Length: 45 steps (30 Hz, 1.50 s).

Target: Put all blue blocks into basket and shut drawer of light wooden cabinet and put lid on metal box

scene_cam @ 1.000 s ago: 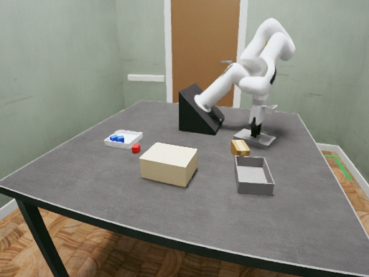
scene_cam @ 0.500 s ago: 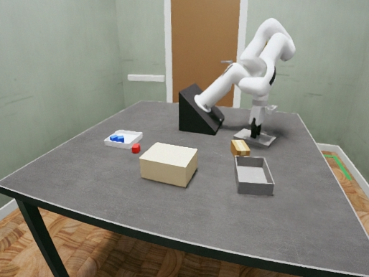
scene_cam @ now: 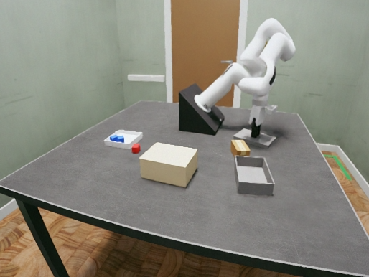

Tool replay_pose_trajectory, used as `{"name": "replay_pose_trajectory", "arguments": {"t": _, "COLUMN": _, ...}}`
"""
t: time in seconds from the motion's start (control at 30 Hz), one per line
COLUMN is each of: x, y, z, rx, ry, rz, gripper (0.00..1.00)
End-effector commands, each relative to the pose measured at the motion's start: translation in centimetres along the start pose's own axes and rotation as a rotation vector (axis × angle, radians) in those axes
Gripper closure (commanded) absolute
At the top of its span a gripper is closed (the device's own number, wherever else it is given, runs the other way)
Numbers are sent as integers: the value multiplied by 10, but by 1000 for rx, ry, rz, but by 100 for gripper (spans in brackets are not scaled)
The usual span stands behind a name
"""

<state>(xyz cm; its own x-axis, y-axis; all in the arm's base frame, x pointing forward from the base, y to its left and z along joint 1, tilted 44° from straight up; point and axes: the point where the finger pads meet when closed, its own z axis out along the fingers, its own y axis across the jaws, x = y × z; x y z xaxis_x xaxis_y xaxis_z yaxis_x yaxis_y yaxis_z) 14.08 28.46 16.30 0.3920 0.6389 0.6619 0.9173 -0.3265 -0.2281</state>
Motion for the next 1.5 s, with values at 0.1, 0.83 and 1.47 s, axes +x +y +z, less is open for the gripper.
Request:
{"name": "replay_pose_trajectory", "arguments": {"t": 0.1, "x": 1, "y": 0, "z": 0, "rx": 0, "ry": 1, "rz": -1, "gripper": 100}}
{"name": "replay_pose_trajectory", "arguments": {"t": 0.83, "x": 1, "y": 0, "z": 0, "rx": 0, "ry": 1, "rz": -1, "gripper": 100}}
{"name": "replay_pose_trajectory", "arguments": {"t": 1.47, "x": 1, "y": 0, "z": -9, "rx": 0, "ry": 1, "rz": -1, "gripper": 100}}
